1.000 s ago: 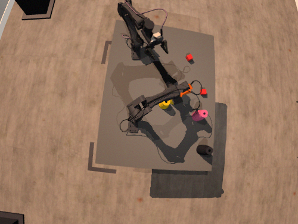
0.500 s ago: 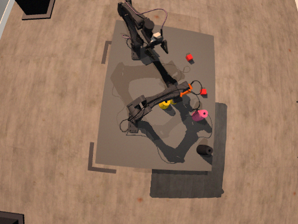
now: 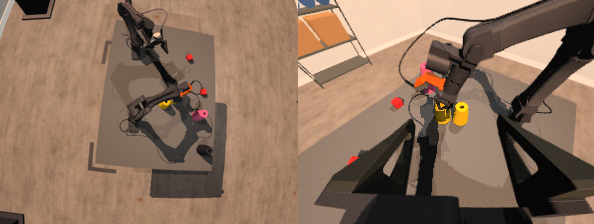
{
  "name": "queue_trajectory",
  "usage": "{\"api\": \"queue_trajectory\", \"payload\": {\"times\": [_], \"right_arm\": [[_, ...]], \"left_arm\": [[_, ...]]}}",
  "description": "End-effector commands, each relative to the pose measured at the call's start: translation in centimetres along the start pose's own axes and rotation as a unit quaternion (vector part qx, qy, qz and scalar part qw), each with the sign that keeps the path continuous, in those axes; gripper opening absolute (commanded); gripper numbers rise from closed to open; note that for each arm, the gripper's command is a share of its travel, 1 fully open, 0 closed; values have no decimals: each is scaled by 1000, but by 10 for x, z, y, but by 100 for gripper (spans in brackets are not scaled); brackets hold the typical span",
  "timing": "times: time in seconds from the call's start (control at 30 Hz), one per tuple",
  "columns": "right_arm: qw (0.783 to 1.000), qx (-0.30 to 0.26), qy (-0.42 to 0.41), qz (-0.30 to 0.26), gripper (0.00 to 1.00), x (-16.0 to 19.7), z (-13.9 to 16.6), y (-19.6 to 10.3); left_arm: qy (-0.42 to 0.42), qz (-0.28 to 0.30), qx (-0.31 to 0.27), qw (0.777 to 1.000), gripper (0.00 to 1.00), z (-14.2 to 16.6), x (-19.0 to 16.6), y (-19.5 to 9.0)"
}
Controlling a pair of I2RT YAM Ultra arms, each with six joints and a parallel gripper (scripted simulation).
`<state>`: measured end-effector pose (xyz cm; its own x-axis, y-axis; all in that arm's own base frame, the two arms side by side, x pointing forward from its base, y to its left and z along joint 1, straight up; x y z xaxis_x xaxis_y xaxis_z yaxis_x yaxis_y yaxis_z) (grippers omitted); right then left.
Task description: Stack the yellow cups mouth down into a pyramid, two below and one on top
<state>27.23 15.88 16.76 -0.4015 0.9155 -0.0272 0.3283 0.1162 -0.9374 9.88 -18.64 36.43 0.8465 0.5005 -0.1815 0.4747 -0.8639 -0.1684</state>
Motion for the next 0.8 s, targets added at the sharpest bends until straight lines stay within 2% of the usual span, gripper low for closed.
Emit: {"api": "queue_trajectory", "payload": {"times": [0.0,0.3,0.77], "right_arm": [[1000,-2,5,5,0,-1,-4,-6],[1000,-2,4,5,0,-1,-9,-19],[1000,1,3,5,0,-1,-24,-62]], "left_arm": [[-3,6,-19,1000,100,-5,-2,-6],[-3,6,-19,1000,100,-5,-2,-6],[-3,6,-19,1000,100,-5,-2,-6]]}}
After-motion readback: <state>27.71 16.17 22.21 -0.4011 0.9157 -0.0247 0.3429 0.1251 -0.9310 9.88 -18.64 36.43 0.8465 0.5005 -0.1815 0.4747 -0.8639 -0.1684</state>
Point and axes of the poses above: on each arm, the point where the finger pads meet when closed, its own y axis out along the fingers, its own x axis across the jaws, z = x × y, the point moved 6 cm from there along -y, back along the fingers, and after that the axes turned 5 degrees about -y, right-handed, at the moved point
